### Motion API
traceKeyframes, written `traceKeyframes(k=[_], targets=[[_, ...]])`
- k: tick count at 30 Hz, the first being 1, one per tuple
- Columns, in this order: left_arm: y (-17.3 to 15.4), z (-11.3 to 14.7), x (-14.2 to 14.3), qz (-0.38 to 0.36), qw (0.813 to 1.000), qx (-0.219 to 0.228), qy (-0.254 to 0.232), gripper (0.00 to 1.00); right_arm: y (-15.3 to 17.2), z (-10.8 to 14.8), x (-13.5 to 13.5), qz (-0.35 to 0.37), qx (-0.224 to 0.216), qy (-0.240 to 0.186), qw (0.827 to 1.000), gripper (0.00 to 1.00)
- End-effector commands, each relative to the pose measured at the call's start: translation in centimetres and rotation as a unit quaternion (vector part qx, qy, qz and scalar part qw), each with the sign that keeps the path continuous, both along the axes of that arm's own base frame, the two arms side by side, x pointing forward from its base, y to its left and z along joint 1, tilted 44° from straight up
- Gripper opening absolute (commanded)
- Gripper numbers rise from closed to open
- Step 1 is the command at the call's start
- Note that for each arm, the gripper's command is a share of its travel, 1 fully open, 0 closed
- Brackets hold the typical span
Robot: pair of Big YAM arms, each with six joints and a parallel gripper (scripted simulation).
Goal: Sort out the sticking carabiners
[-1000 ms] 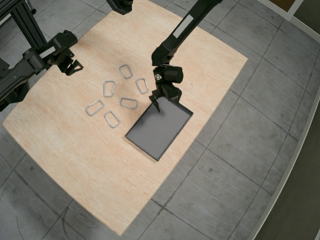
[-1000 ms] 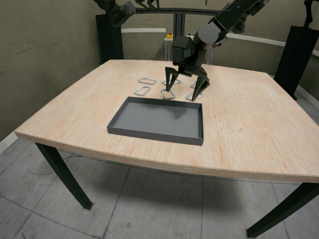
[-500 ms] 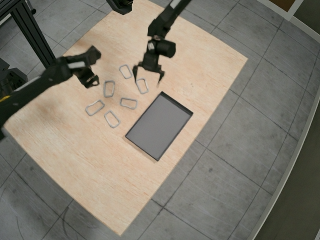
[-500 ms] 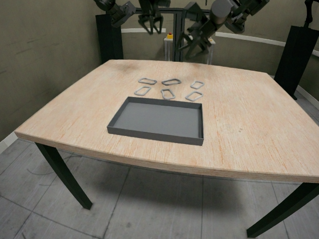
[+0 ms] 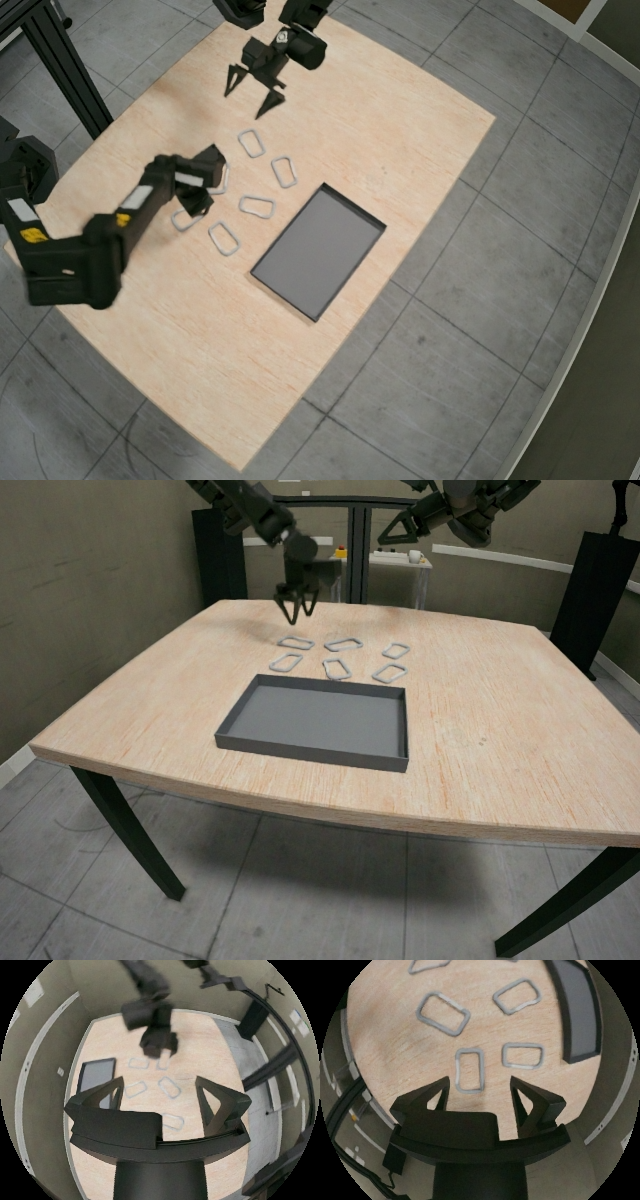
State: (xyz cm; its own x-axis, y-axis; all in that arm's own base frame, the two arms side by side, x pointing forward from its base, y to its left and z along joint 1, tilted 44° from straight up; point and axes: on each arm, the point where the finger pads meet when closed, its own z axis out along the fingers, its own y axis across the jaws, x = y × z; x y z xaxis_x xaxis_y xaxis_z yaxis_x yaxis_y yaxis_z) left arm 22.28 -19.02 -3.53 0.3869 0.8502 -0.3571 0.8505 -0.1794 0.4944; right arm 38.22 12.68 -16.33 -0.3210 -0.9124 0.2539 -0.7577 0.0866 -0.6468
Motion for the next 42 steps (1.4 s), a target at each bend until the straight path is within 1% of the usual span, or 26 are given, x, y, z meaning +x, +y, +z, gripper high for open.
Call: traceKeyframes(k=[1, 2, 5, 7, 8, 9, 10, 12, 13, 15, 16, 22, 25, 27, 33, 36, 37, 39, 42], targets=[[-0.2, 0.3, -1.5, -0.032, 0.999, 0.006, 0.002, 1.00, -2.6, -2.5, 0.9, 0.001, -0.026, 0.013, 1.000, 0.83], [0.1, 0.4, -1.0, -0.022, 1.000, 0.003, 0.002, 1.00, -3.6, -3.0, 0.0, -0.002, -0.032, 0.024, 0.999, 0.83], [0.1, 0.2, -1.0, -0.019, 1.000, 0.003, 0.005, 1.00, -4.6, -3.8, 0.1, -0.014, -0.036, 0.027, 0.999, 0.83], [0.1, 0.2, -1.0, -0.019, 1.000, 0.003, 0.005, 1.00, -4.6, -3.8, 0.1, -0.014, -0.036, 0.027, 0.999, 0.83], [0.1, 0.2, -1.0, -0.019, 1.000, 0.003, 0.005, 1.00, -3.7, -3.3, 0.5, -0.011, -0.028, 0.016, 0.999, 0.83], [0.1, 0.2, -1.0, -0.019, 1.000, 0.003, 0.005, 1.00, -3.7, -3.3, 0.4, -0.012, -0.027, 0.016, 0.999, 0.83], [0.1, 0.2, -1.0, -0.019, 1.000, 0.003, 0.005, 1.00, -2.8, -2.7, 0.5, -0.004, -0.025, 0.013, 1.000, 0.83], [0.1, 0.2, -1.0, -0.019, 1.000, 0.003, 0.005, 1.00, -2.9, -2.8, 0.4, -0.003, -0.026, 0.014, 1.000, 0.83], [0.1, 0.2, -1.0, -0.019, 1.000, 0.003, 0.005, 1.00, -3.8, -3.3, 0.1, -0.012, -0.030, 0.021, 0.999, 0.83], [0.1, 0.2, -0.9, -0.018, 1.000, 0.004, 0.005, 1.00, -3.9, -3.3, 0.0, -0.012, -0.030, 0.021, 0.999, 0.83], [0.1, 0.2, -0.9, -0.018, 1.000, 0.004, 0.005, 1.00, -4.7, -3.9, 0.2, -0.017, -0.033, 0.025, 0.999, 0.83], [0.1, 0.2, -0.9, -0.018, 1.000, 0.004, 0.005, 1.00, -5.0, -4.5, 0.8, -0.017, -0.031, 0.024, 0.999, 0.83], [0.1, 0.2, -0.9, -0.018, 1.000, 0.004, 0.005, 1.00, -5.3, -4.6, 0.5, -0.017, -0.033, 0.028, 0.999, 0.83], [0.1, 0.2, -0.9, -0.018, 1.000, 0.004, 0.005, 1.00, -5.3, -4.8, 1.1, -0.017, -0.031, 0.024, 0.999, 0.83], [0.1, 0.2, -0.9, -0.018, 1.000, 0.004, 0.005, 1.00, -5.7, -5.4, 1.5, -0.017, -0.031, 0.024, 0.999, 0.83], [0.1, 0.2, -0.9, -0.018, 1.000, 0.004, 0.005, 1.00, -5.9, -5.5, 1.1, -0.017, -0.034, 0.027, 0.999, 0.83], [0.1, 0.2, -0.9, -0.018, 1.000, 0.004, 0.005, 1.00, -5.5, -5.5, 1.0, -0.012, -0.034, 0.027, 0.999, 0.83], [0.1, 0.2, -0.9, -0.018, 1.000, 0.004, 0.005, 1.00, -5.4, -5.5, 1.0, -0.010, -0.034, 0.027, 0.999, 0.61], [0.1, 0.2, -0.9, -0.018, 1.000, 0.004, 0.005, 1.00, -5.4, -5.4, 1.0, -0.013, -0.032, 0.026, 0.999, 0.59]])
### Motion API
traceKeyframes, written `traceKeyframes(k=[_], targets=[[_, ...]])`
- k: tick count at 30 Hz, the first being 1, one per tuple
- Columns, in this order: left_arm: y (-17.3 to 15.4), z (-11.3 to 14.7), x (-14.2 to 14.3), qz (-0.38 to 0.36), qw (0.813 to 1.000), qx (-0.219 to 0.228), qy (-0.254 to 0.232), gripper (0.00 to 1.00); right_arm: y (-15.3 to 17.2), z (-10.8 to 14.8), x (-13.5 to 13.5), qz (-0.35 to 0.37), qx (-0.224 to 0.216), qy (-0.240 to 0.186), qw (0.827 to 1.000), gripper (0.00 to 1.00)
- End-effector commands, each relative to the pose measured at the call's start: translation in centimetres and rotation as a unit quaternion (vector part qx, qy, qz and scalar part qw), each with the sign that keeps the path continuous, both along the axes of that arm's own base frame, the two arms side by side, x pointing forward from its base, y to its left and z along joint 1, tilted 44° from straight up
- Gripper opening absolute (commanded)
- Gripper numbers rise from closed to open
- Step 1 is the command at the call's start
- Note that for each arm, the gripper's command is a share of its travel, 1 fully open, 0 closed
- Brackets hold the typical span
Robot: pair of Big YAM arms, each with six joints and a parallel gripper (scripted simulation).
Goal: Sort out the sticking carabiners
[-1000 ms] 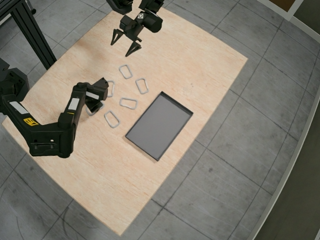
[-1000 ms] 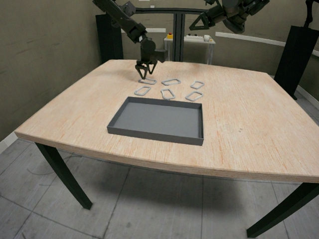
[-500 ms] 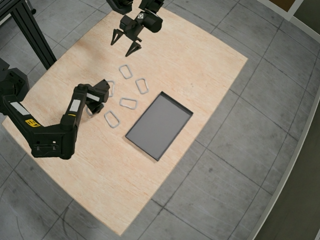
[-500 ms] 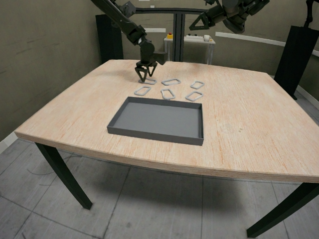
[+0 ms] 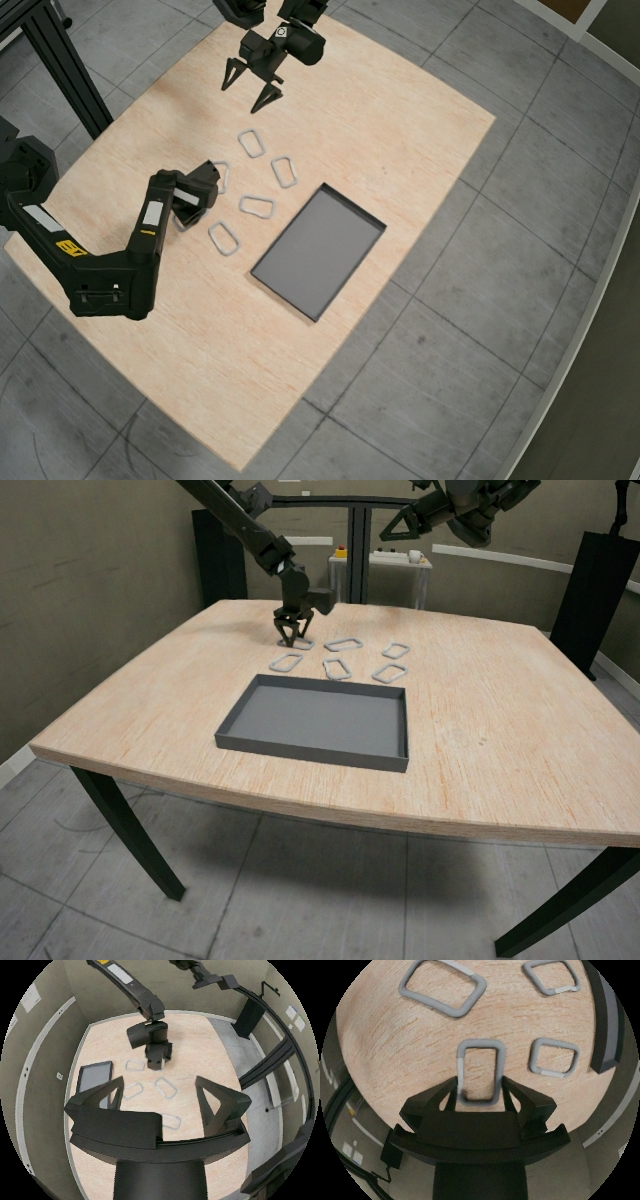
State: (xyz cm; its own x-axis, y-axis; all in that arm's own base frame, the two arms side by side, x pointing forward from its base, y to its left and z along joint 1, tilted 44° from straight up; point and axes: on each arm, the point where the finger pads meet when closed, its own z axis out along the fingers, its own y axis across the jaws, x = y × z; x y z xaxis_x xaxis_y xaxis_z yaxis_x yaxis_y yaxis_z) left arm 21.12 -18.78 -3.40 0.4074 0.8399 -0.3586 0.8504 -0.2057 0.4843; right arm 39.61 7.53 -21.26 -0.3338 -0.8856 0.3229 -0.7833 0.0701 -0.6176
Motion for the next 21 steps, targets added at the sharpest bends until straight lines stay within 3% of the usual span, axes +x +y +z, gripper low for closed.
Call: traceKeyframes(k=[1, 8, 16, 19, 21], targets=[[-0.15, 0.04, 0.22, -0.004, 1.000, 0.002, -0.001, 1.00, -0.23, -0.52, -0.38, 0.001, -0.002, 0.004, 1.000, 0.58], [-0.15, 0.04, 0.22, -0.004, 1.000, 0.002, -0.001, 1.00, 0.12, 0.01, -0.07, 0.002, 0.000, 0.000, 1.000, 0.48], [-0.15, 0.04, 0.22, -0.004, 1.000, 0.002, -0.001, 1.00, 0.12, 0.01, -0.07, 0.002, 0.000, 0.000, 1.000, 0.48], [-0.15, 0.04, 0.22, -0.004, 1.000, 0.002, -0.001, 1.00, 0.12, 0.01, -0.07, 0.002, 0.000, 0.000, 1.000, 0.82], [-0.15, 0.04, 0.22, -0.004, 1.000, 0.002, -0.001, 1.00, 0.12, 0.01, -0.07, 0.002, 0.000, 0.000, 1.000, 0.88]])
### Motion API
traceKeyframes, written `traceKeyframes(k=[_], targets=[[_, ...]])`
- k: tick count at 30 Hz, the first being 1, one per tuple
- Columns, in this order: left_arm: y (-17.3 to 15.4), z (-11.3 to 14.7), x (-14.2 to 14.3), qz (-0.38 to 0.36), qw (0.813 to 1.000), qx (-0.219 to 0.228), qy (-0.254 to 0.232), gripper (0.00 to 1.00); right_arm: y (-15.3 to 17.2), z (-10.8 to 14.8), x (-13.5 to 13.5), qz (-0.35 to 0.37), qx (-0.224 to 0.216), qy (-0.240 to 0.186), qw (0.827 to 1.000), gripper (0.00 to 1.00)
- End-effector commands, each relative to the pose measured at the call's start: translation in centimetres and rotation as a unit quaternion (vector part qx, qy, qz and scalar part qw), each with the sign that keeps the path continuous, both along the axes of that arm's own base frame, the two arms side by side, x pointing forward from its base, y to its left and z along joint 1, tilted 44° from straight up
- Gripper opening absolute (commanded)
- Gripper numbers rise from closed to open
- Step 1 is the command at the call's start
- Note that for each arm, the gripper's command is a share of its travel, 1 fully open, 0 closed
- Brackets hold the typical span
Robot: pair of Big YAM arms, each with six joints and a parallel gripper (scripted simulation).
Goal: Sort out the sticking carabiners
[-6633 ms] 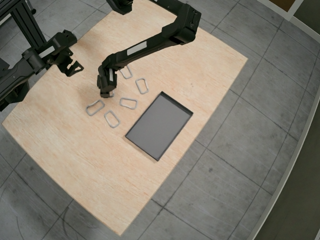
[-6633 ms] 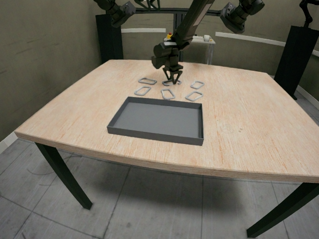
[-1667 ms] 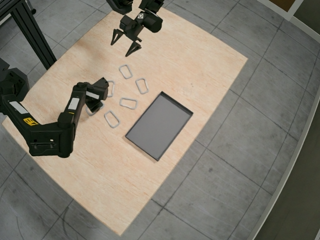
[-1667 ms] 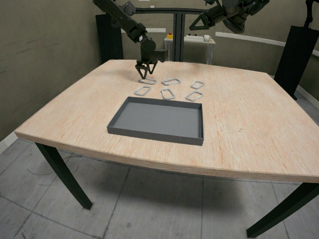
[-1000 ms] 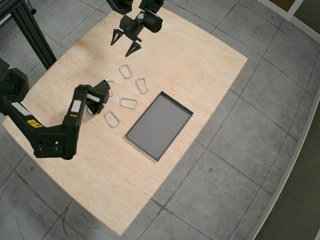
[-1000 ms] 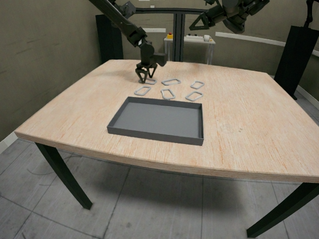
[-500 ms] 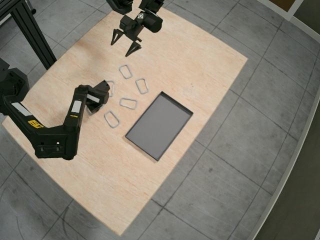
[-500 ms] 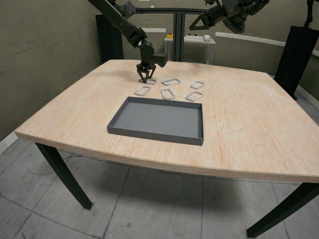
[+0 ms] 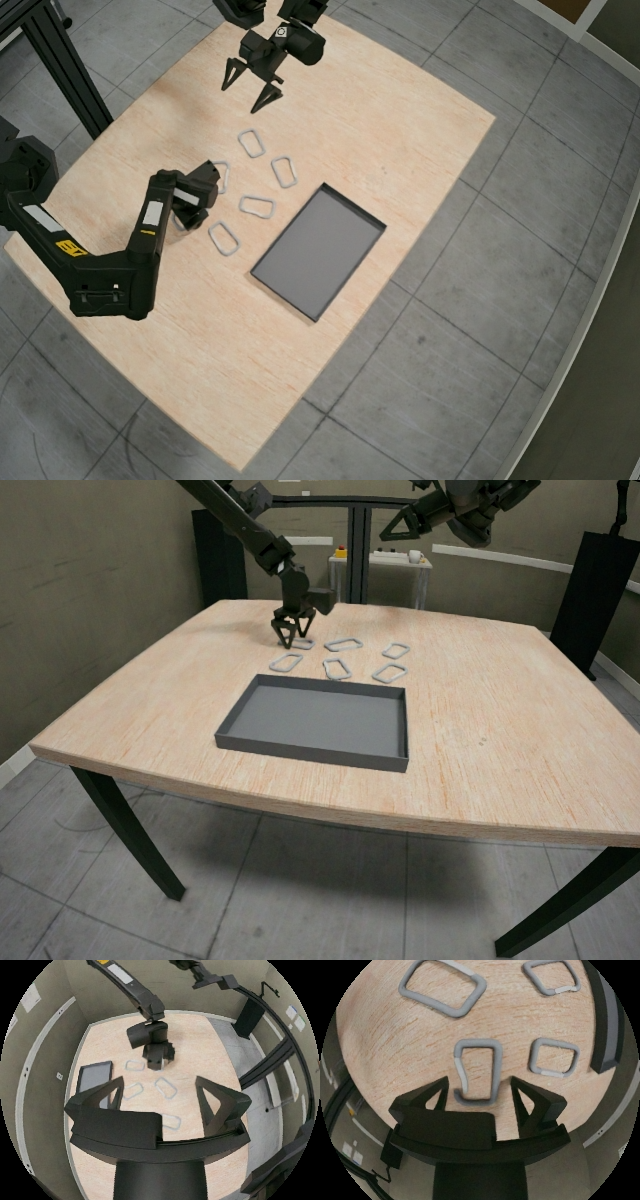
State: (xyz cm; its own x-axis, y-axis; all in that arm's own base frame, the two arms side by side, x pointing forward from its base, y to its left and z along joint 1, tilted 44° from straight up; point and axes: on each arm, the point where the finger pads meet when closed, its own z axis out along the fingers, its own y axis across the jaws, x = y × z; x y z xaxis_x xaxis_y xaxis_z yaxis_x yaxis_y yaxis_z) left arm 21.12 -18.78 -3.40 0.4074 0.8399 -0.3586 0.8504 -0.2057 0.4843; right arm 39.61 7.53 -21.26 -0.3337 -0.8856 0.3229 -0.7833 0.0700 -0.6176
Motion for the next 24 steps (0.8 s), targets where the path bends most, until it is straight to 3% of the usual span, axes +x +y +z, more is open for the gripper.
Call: traceKeyframes(k=[1, 6, 7, 10, 12, 16, 24], targets=[[-0.2, 0.0, 0.2, -0.004, 1.000, 0.002, -0.001, 1.00, 0.1, 0.0, -0.1, 0.002, 0.000, 0.000, 1.000, 0.88], [-0.2, 0.0, 0.2, -0.004, 1.000, 0.002, -0.001, 1.00, 0.1, 0.0, -0.1, 0.002, 0.000, 0.000, 1.000, 0.88], [-0.2, 0.0, 0.2, -0.004, 1.000, 0.002, -0.001, 1.00, -0.1, -0.5, -0.6, -0.003, 0.003, -0.001, 1.000, 0.99], [-0.2, 0.0, 0.2, -0.004, 1.000, 0.002, -0.001, 1.00, 2.0, 1.2, -0.1, -0.001, 0.044, -0.044, 0.998, 1.00], [-0.2, 0.0, 0.2, -0.004, 1.000, 0.002, -0.001, 1.00, 2.0, 1.2, -0.1, -0.001, 0.044, -0.044, 0.998, 1.00], [-0.2, 0.0, 0.2, -0.004, 1.000, 0.002, -0.001, 1.00, 3.0, 0.8, -1.9, -0.005, 0.110, -0.085, 0.990, 1.00], [-0.2, 0.0, 0.2, -0.004, 1.000, 0.002, -0.001, 1.00, 4.4, 4.1, -5.2, 0.003, 0.264, -0.174, 0.949, 1.00]])
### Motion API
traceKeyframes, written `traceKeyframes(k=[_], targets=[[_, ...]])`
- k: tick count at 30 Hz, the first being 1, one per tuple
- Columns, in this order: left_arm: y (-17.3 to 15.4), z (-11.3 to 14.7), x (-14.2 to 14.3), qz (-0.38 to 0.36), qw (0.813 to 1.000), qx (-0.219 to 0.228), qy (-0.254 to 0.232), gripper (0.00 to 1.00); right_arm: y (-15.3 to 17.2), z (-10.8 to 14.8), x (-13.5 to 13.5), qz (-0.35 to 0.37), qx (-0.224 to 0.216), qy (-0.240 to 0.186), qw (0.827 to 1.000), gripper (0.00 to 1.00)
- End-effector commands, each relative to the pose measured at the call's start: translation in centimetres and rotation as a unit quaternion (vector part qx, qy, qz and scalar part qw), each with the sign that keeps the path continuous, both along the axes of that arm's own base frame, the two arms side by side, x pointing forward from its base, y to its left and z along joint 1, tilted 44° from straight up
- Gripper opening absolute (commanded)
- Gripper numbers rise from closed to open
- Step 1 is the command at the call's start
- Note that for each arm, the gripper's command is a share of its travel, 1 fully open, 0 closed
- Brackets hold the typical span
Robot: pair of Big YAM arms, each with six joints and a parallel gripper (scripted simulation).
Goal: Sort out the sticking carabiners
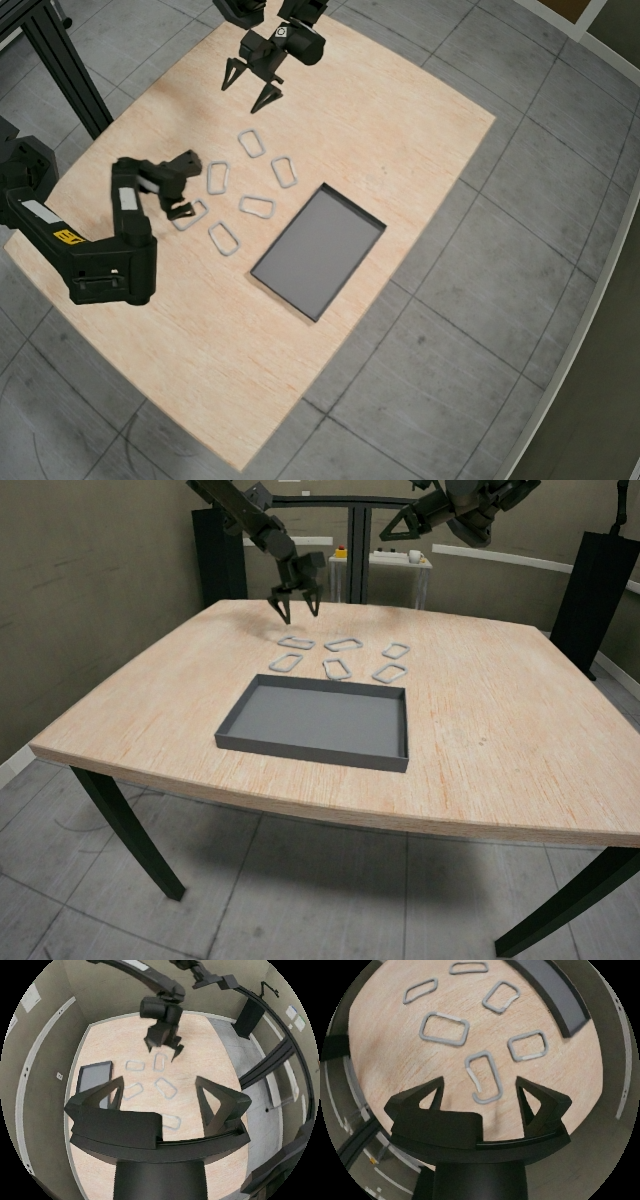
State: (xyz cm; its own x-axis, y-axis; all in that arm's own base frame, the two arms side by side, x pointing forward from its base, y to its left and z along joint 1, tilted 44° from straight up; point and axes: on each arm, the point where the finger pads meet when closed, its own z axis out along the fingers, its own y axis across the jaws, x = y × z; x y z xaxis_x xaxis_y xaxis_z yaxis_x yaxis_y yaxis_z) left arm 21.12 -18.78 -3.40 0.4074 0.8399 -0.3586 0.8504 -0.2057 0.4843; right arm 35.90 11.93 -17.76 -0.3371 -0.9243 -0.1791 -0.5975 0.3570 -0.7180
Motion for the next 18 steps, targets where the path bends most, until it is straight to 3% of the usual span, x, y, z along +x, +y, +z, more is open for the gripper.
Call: traceKeyframes(k=[1, 10, 18], targets=[[-0.2, 0.0, 0.2, -0.004, 1.000, 0.002, -0.001, 1.00, 0.4, 1.2, -2.0, -0.001, 0.067, -0.045, 0.997, 1.00], [-0.2, 0.0, 0.2, -0.004, 1.000, 0.002, -0.001, 1.00, 0.6, 3.7, -3.5, 0.010, 0.128, -0.075, 0.989, 1.00], [-0.2, 0.0, 0.2, -0.004, 1.000, 0.002, -0.001, 1.00, 0.4, 3.9, -3.6, 0.014, 0.126, -0.078, 0.989, 1.00]])
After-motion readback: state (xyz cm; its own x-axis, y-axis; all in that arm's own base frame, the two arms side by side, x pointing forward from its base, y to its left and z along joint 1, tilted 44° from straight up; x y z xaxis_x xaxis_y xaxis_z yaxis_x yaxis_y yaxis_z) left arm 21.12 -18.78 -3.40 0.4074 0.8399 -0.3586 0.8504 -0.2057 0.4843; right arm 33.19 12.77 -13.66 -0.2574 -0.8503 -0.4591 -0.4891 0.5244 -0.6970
